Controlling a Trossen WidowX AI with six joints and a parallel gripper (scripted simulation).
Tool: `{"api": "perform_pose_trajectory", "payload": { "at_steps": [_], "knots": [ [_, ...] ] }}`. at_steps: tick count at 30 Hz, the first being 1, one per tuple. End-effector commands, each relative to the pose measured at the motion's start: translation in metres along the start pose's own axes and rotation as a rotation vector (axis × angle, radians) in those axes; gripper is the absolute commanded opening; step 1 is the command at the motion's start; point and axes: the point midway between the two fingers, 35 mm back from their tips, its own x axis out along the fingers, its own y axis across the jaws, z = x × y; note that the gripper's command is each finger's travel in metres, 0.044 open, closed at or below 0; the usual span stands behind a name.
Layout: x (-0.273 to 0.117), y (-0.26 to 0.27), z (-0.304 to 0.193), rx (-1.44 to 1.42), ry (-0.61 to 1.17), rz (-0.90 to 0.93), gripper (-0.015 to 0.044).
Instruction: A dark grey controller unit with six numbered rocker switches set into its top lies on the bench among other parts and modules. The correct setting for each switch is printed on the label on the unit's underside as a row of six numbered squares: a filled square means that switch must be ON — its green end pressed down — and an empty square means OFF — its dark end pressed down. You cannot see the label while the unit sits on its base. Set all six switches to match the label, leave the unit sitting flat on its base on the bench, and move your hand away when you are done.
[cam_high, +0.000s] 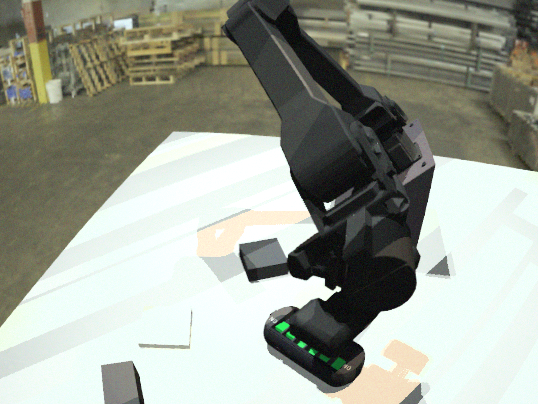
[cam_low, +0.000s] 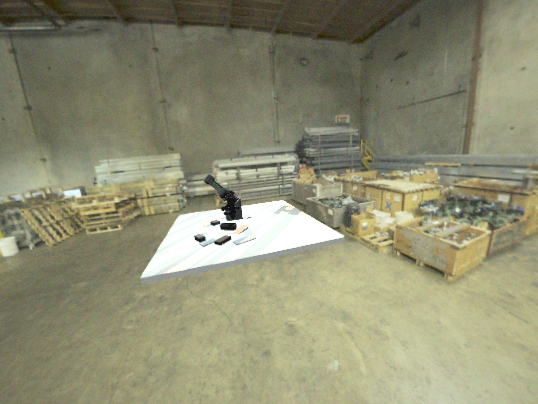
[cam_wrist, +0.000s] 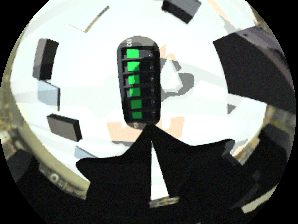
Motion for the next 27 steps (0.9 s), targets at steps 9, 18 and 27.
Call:
{"api": "perform_pose_trajectory", "payload": {
  "at_steps": [9,18,27],
  "knots": [
    [0.02,-0.001,-0.001,0.008,-0.004,-0.004,0.0],
    [0.034,-0.001,0.0,0.008,-0.005,-0.004,0.0],
    [0.044,-0.001,0.0,0.008,-0.006,-0.004,0.0]
  ]
}}
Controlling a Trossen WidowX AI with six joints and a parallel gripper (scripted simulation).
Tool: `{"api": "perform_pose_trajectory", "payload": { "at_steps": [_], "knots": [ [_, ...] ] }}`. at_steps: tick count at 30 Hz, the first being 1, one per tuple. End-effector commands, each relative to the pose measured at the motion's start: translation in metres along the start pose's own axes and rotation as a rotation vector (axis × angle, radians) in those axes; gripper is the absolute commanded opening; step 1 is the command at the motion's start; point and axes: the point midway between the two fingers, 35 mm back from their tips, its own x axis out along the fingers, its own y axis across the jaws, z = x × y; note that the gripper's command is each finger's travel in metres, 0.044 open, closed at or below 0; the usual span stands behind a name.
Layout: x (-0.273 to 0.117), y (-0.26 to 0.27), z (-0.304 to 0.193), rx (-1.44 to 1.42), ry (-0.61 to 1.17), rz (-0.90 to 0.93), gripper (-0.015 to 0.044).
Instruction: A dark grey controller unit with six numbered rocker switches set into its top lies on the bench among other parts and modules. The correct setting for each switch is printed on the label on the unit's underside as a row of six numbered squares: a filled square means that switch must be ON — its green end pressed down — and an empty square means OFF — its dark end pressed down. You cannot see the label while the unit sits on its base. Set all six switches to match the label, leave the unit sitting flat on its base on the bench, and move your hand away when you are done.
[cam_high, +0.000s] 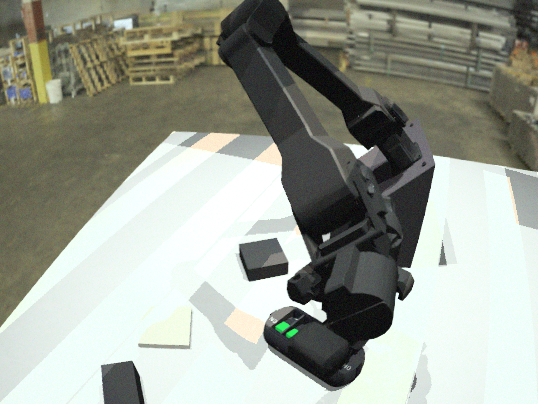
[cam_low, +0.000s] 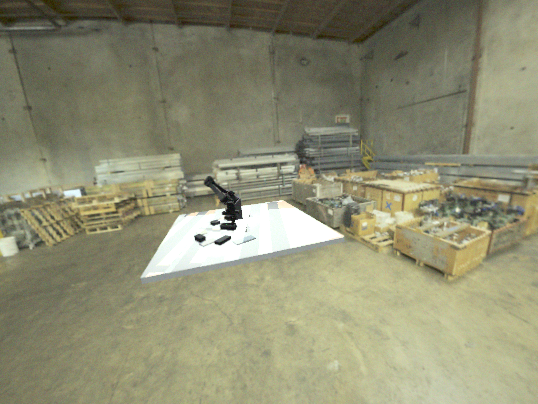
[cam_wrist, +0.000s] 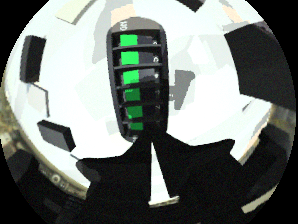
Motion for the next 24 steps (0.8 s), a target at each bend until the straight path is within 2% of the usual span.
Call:
{"api": "perform_pose_trajectory", "payload": {
  "at_steps": [1,14,19,24],
  "knots": [
    [0.006,-0.002,0.001,-0.007,-0.003,-0.007,0.0],
    [0.006,-0.002,0.001,-0.007,-0.003,-0.007,0.0],
    [-0.037,-0.002,0.0,-0.007,-0.001,-0.007,0.0],
    [-0.039,-0.002,0.0,-0.007,-0.001,-0.007,0.0]
  ]
}}
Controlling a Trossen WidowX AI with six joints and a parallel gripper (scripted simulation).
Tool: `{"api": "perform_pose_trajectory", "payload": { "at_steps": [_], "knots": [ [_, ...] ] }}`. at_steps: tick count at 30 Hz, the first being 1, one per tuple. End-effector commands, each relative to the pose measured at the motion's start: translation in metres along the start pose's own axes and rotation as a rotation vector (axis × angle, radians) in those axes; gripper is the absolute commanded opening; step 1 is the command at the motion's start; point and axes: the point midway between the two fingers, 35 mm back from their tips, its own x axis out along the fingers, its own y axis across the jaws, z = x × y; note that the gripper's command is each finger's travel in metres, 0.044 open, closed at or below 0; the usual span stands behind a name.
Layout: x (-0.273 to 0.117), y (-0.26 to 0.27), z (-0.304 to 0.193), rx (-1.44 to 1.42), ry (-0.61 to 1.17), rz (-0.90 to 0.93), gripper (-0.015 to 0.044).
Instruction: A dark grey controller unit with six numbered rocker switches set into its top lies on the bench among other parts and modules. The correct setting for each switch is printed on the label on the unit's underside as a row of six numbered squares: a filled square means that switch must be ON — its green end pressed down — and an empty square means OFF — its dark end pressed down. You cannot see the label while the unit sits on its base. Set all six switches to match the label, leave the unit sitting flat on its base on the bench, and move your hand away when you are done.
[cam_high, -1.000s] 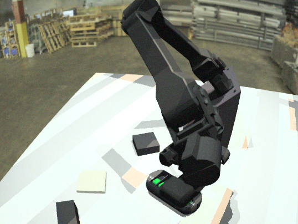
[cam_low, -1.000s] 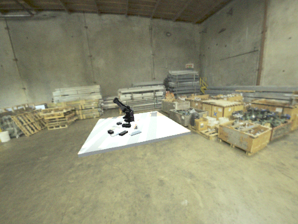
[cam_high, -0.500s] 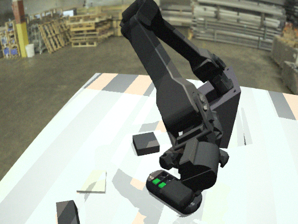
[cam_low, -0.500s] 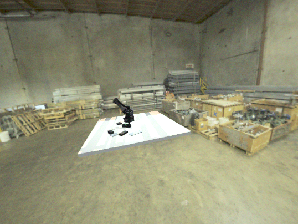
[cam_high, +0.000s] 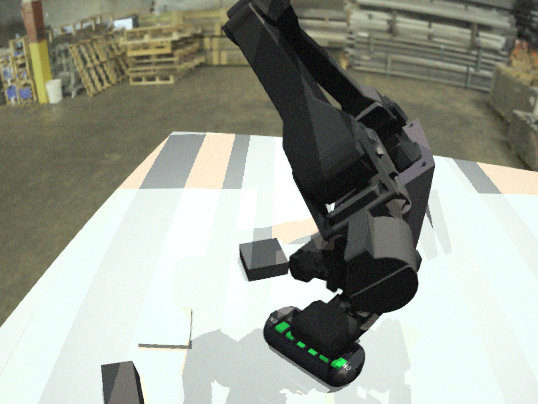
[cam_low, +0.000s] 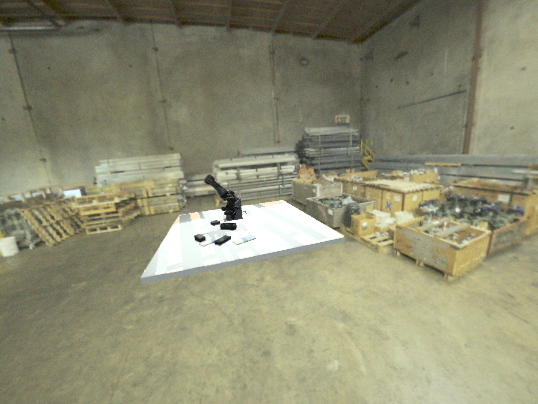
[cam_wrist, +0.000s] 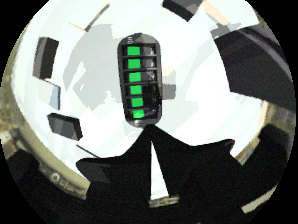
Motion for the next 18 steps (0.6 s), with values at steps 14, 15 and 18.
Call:
{"api": "perform_pose_trajectory", "payload": {
  "at_steps": [14,15,18],
  "knots": [
    [-0.006,0.009,0.053,0.005,-0.01,-0.009,0.0],
    [-0.006,0.009,0.053,0.005,-0.01,-0.009,0.0],
    [-0.006,0.009,0.053,0.005,-0.01,-0.009,0.0]
  ]
}}
